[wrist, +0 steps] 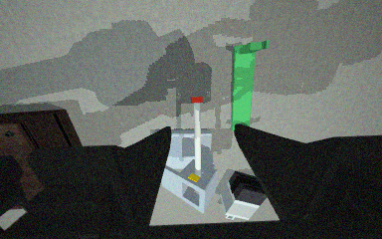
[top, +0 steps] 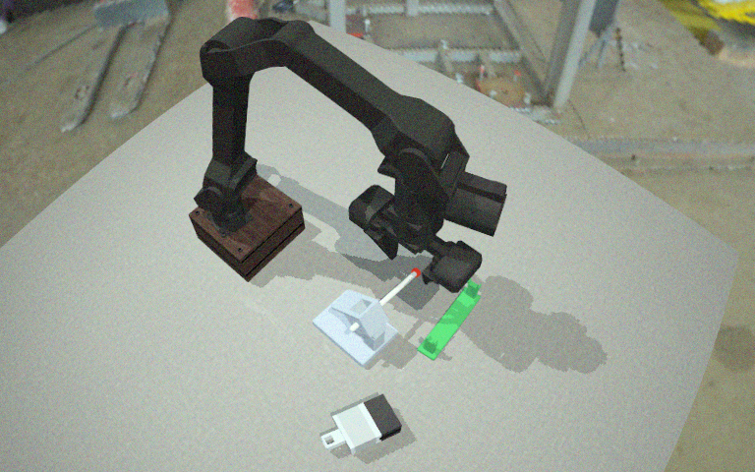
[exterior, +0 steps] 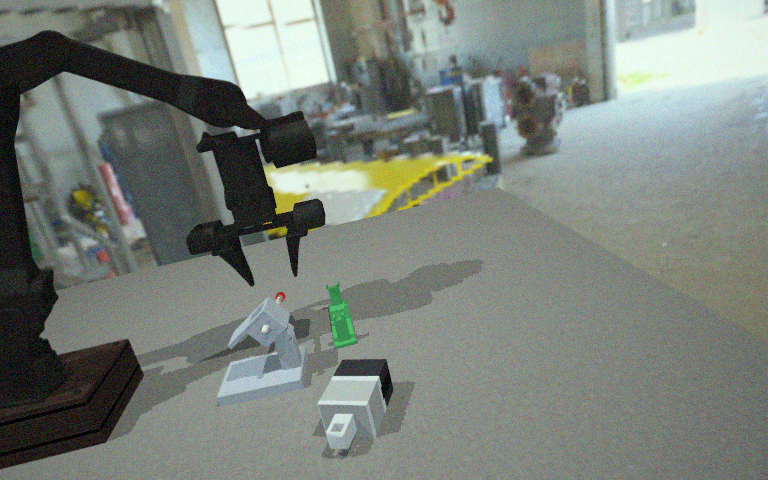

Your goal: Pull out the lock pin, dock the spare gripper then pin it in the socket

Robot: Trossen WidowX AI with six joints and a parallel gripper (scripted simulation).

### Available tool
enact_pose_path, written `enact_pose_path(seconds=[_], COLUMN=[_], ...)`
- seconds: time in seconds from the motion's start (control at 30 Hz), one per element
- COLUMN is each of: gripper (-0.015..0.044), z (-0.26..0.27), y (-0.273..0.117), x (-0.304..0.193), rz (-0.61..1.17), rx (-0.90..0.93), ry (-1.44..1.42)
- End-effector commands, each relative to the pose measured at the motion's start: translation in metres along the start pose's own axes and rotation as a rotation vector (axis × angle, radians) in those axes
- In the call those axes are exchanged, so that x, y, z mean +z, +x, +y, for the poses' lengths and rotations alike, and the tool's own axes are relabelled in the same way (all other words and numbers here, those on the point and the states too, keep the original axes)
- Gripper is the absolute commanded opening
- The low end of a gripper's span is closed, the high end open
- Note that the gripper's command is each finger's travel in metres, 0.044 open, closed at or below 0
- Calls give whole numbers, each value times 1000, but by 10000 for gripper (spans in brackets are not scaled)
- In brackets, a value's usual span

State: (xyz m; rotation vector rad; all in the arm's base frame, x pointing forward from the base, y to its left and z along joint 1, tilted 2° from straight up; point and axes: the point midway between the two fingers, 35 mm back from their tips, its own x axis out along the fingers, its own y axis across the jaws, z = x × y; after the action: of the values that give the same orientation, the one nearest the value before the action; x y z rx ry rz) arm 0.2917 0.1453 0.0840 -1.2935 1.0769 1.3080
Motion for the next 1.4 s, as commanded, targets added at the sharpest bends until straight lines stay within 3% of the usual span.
enact_pose_path(seconds=[0.0, 1.37], gripper=[300, 300], z=[1, 4], y=[8, 61], x=[-1, -1], rz=[6, 5], rx=[-1, 0], ry=[3, 3])
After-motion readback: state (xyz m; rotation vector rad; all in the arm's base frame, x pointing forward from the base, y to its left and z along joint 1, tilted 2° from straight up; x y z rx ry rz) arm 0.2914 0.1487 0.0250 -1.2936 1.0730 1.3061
